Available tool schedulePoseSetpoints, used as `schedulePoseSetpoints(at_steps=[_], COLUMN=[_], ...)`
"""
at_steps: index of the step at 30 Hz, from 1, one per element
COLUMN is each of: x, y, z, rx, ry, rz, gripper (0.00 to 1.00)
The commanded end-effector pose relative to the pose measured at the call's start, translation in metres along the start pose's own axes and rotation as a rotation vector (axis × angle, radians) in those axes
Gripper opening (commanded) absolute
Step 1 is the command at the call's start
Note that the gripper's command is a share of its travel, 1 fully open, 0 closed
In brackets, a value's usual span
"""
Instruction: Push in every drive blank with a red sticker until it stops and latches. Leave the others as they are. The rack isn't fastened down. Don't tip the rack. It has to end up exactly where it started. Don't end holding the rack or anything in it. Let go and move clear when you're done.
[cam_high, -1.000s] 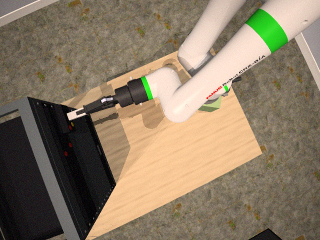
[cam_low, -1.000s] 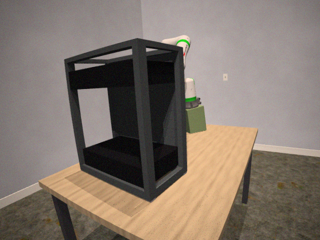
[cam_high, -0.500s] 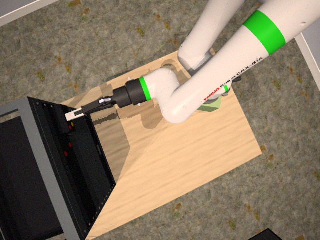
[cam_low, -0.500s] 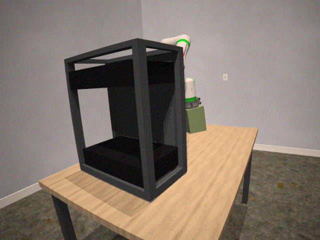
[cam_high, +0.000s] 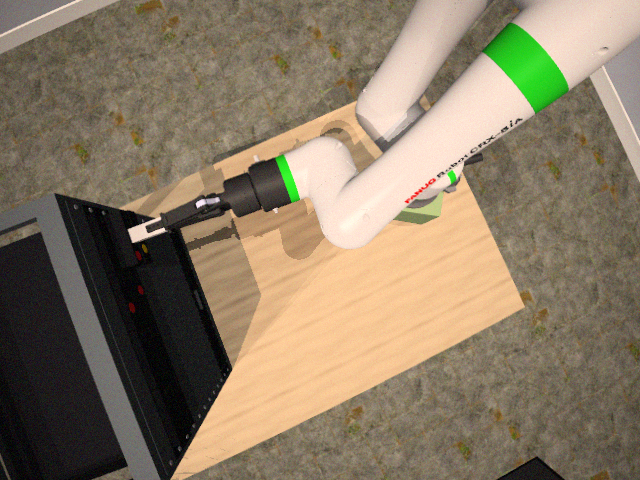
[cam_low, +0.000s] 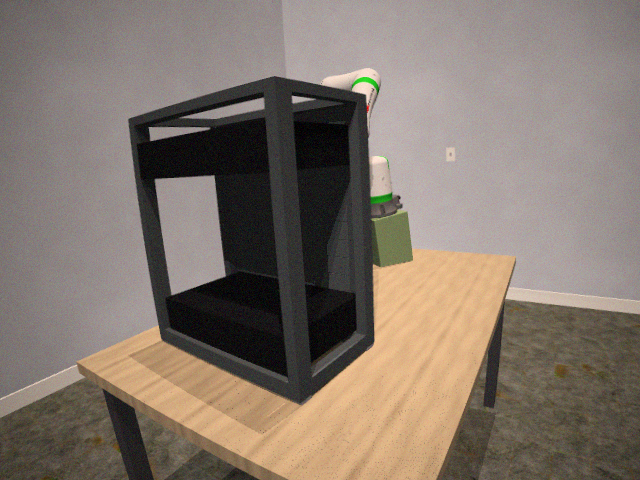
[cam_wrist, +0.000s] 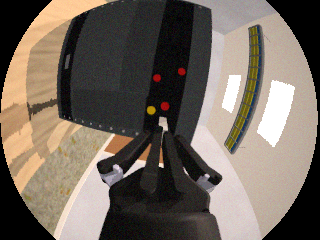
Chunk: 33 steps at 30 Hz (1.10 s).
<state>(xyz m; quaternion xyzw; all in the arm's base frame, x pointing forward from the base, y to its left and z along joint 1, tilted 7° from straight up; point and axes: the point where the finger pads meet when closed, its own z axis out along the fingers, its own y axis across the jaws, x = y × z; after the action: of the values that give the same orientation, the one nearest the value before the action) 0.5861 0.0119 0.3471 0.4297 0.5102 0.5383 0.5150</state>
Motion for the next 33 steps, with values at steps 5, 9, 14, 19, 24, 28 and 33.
schedulePoseSetpoints(at_steps=[5,9,14,19,24,28,33], x=[0.0,0.0,0.0,0.0,0.0,0.0,0.0], y=[0.0,0.0,0.0,0.0,0.0,0.0,0.0], z=[0.007,0.008,0.008,0.009,0.017,0.018,0.018], rx=[-0.001,-0.001,-0.001,-0.001,-0.001,-0.001,-0.001], ry=[0.0,0.0,0.0,0.0,0.0,0.0,0.0], rz=[0.0,0.0,0.0,0.0,0.0,0.0,0.0], gripper=[0.0,0.0,0.0,0.0,0.0,0.0,0.0])
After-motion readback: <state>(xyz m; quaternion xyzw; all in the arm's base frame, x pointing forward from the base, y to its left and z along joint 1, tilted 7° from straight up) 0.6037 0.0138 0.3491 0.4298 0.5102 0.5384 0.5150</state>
